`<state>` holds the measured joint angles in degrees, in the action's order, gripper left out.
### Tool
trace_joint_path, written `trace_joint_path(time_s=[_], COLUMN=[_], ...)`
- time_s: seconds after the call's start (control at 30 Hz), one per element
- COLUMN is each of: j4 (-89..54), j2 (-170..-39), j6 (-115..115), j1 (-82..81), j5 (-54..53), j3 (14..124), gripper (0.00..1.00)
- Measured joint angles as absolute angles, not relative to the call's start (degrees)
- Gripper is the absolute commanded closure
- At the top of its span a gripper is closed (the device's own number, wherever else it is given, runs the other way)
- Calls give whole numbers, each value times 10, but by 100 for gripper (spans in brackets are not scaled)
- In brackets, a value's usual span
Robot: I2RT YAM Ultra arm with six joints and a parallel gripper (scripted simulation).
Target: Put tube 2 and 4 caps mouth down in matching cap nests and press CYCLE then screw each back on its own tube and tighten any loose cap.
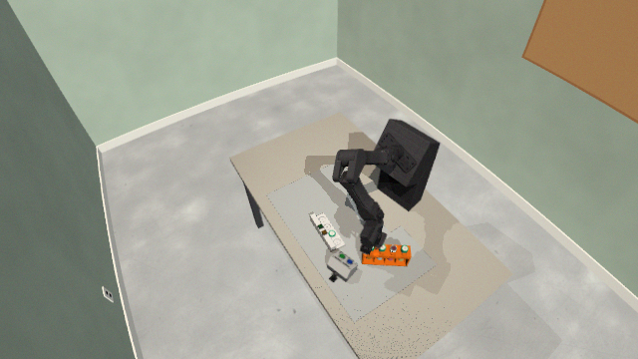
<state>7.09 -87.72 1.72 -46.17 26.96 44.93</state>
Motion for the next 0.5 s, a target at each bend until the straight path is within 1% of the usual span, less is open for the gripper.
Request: trace_joint_path(time_s=[0.03,0.5], j4=[71,71], j2=[-877,-877], j6=[11,-10], j1=[-462,-462], j5=[270,270], j3=[449,449], gripper=[100,100])
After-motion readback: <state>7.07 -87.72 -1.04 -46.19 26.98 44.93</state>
